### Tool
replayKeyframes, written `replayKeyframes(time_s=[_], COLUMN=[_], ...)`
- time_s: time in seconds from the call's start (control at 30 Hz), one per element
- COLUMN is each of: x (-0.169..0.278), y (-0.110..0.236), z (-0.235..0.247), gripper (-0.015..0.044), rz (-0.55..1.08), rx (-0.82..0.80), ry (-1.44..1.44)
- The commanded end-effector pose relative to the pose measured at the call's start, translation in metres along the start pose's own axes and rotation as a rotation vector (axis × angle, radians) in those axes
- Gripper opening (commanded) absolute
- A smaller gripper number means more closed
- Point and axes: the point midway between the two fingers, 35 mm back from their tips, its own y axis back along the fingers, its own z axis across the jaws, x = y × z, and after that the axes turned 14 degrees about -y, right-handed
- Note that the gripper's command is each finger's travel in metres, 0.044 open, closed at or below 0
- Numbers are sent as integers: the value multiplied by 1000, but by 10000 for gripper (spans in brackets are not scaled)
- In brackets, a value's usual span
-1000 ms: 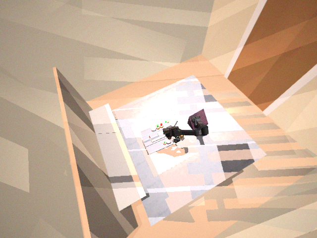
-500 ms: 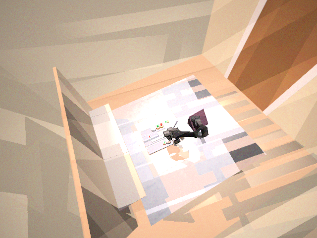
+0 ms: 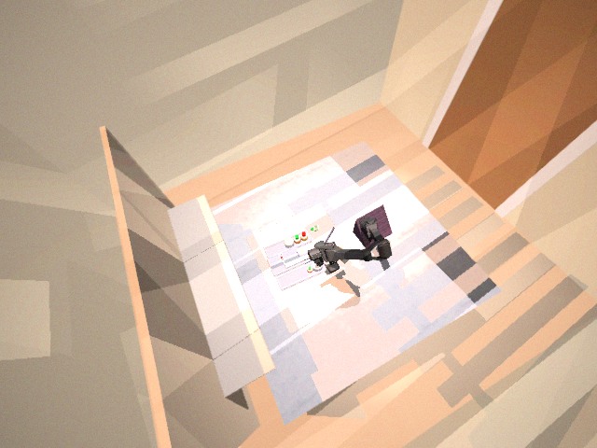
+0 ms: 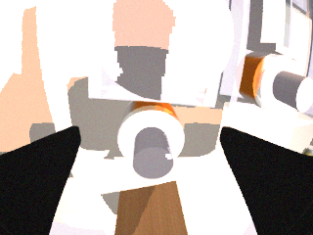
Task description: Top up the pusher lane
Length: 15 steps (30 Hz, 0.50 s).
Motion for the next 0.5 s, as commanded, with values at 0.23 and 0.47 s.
replayKeyframes(time_s=[0.23, 0.47], x=[3, 3], y=[-12, -12], z=[-1, -1], gripper=[361, 177], rz=[7, 7], rx=[-4, -4], ry=[-8, -8])
